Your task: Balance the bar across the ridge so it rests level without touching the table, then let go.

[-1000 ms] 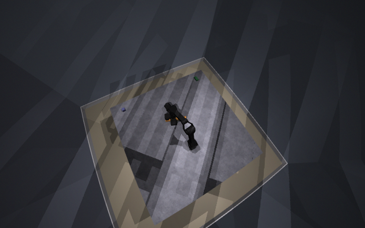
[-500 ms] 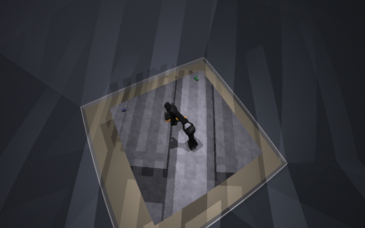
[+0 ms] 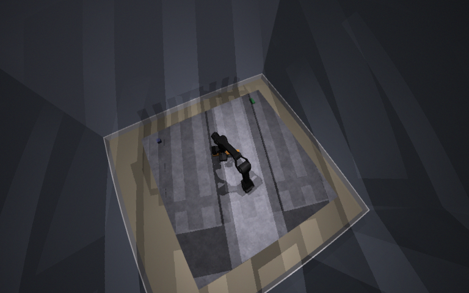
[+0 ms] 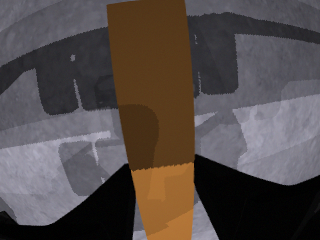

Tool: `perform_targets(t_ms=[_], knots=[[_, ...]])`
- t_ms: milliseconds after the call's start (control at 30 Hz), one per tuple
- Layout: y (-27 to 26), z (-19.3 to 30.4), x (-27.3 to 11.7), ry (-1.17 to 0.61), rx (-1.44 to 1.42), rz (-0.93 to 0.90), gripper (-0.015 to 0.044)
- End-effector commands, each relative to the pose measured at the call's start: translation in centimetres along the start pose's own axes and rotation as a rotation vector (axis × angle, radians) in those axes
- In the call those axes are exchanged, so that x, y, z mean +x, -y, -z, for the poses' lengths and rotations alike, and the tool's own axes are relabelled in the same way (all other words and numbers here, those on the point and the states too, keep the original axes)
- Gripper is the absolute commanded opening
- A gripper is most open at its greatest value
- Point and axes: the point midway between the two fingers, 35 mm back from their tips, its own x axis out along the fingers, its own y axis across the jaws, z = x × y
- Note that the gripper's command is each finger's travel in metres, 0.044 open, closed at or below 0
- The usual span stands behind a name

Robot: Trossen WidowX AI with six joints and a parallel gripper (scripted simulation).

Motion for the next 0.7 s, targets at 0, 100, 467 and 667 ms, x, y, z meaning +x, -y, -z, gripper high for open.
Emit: perform_targets(t_ms=[0,100,467,667], knots=[[0.00,-0.05,0.04,0.003,-0.002,0.000,0.0000],[0.00,-0.05,0.07,0.003,-0.002,0.000,0.0000],[0.00,-0.04,0.16,0.003,-0.002,0.000,0.0000],[0.00,-0.04,0.21,0.003,-0.002,0.000,0.0000]])
